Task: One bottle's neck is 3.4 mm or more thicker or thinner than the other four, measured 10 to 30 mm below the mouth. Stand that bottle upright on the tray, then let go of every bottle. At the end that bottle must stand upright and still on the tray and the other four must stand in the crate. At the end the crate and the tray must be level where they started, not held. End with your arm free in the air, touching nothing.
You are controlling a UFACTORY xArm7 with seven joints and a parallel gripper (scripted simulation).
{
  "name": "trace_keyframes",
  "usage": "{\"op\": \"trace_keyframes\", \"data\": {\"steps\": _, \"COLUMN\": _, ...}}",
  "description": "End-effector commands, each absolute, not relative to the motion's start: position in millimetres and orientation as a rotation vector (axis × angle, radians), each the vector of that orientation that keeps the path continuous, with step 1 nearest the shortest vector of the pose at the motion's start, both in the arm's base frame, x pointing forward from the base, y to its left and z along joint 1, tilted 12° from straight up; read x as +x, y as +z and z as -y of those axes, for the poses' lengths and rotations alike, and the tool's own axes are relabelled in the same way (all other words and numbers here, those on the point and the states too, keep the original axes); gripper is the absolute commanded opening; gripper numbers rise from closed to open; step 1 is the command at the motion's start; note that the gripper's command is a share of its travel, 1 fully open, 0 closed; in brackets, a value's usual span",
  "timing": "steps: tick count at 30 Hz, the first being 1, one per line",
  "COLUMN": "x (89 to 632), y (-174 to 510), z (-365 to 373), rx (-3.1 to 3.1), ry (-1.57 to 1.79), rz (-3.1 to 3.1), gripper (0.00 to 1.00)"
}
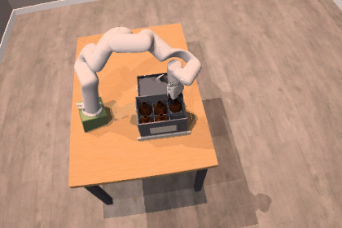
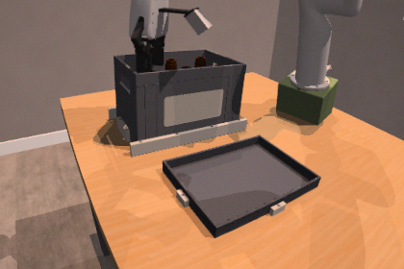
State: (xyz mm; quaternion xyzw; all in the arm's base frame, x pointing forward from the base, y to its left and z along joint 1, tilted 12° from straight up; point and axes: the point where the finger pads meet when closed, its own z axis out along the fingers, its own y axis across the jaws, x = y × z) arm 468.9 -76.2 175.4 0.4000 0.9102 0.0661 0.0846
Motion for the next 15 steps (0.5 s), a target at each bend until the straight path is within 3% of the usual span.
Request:
{"op": "trace_keyframes", "data": {"steps": 1, "x": 470.5, "y": 171.8, "z": 76.4, "rx": 1.192, "ry": 0.198, "rz": -2.712, "gripper": 0.65}}
{"op": "trace_keyframes", "data": {"steps": 15, "x": 473.6, "y": 157.6, "z": 75.7, "rx": 1.192, "ry": 0.198, "rz": -2.712, "gripper": 0.65}}
